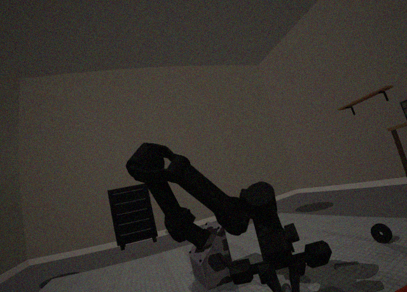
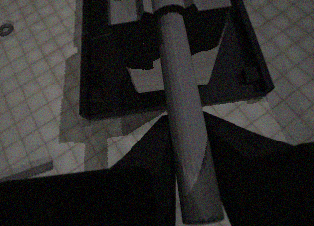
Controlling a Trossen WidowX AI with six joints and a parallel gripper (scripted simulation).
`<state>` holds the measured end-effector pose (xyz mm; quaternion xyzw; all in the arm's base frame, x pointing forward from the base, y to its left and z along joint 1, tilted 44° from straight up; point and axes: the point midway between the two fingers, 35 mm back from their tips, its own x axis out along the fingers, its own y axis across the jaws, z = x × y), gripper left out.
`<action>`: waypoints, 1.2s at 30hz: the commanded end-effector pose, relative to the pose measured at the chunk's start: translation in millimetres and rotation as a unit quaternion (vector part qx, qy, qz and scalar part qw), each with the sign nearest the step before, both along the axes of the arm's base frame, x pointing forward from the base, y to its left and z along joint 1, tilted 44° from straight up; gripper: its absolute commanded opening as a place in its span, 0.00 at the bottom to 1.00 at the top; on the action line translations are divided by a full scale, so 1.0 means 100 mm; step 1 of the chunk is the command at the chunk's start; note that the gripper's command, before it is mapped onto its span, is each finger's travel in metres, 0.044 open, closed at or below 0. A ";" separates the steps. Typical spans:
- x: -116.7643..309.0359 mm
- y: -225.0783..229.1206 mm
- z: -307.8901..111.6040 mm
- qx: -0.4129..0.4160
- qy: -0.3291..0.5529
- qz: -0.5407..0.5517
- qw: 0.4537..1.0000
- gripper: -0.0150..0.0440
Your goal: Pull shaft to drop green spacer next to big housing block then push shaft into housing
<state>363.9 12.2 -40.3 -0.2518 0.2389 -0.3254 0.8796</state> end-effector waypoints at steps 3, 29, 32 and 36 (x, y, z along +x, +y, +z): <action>0.00 0.00 0.00 0.000 0.000 0.000 1.000 0.25; 0.04 -0.01 0.02 0.000 -0.001 -0.001 1.000 0.25; 0.04 -0.01 0.02 0.000 -0.001 -0.001 1.000 0.25; 0.06 -0.02 0.02 0.000 -0.001 -0.001 1.000 0.25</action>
